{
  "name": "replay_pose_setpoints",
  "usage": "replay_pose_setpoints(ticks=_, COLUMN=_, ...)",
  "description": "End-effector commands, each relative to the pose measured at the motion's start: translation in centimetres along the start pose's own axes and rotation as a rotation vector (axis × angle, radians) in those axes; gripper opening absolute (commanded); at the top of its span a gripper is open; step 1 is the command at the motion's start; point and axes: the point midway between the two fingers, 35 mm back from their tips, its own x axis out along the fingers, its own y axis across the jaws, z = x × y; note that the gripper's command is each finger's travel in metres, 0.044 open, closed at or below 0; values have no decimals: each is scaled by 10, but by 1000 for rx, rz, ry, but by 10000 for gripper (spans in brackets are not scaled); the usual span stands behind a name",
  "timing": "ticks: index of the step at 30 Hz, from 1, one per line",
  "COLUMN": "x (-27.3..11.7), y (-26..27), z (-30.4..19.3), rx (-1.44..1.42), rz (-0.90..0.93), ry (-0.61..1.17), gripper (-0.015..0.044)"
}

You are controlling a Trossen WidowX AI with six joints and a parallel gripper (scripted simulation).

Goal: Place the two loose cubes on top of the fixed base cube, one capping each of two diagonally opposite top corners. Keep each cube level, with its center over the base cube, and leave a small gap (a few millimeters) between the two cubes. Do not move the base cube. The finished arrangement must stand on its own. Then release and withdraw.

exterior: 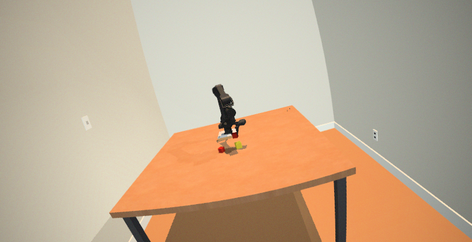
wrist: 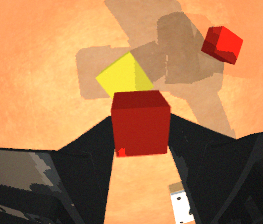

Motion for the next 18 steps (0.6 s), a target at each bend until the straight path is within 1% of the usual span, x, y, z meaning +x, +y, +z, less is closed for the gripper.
replay_pose_setpoints(ticks=1, x=2, y=9, z=-5, rx=87, rz=-3, ry=-3, gripper=105)
replay_pose_setpoints(ticks=5, x=4, y=14, z=-8, rx=135, rz=-3, ry=-3, gripper=105)
replay_pose_setpoints(ticks=18, x=4, y=15, z=-9, rx=137, rz=-3, ry=-3, gripper=105)
